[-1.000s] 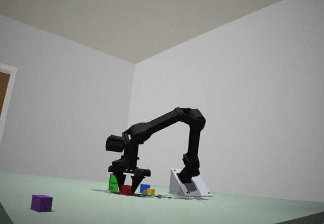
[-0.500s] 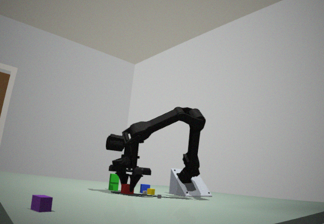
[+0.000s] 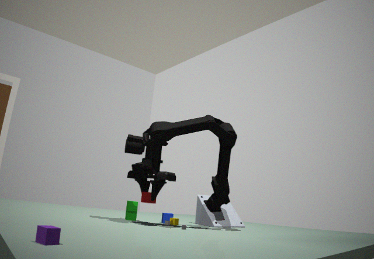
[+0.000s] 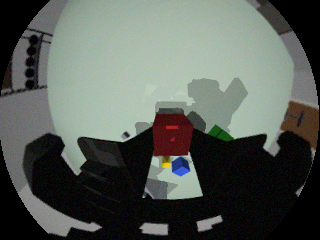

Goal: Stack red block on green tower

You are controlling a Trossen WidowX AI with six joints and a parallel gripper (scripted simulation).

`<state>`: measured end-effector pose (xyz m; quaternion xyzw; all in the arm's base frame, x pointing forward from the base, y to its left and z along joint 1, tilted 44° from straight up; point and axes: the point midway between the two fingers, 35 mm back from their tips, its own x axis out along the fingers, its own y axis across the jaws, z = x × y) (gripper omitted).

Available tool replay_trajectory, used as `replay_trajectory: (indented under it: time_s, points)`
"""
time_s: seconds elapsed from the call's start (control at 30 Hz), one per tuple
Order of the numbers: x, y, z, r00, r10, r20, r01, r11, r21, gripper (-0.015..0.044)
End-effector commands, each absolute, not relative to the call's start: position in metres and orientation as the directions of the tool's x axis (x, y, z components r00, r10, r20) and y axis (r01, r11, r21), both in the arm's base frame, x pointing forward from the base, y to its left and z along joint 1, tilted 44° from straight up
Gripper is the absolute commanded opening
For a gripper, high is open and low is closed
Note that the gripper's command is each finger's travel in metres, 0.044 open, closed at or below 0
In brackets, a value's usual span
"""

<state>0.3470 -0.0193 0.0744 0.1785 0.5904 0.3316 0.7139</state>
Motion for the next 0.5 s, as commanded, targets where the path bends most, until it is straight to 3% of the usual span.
replay_trajectory:
  time_s: [0.0, 0.47]
  points:
    - [0.346, -0.031, 0.087, 0.084, 0.681, -0.727, -0.268, 0.718, 0.642, 0.0]
    - [0.345, -0.055, 0.096, 0.084, 0.679, -0.729, -0.267, 0.72, 0.64, 0.0]
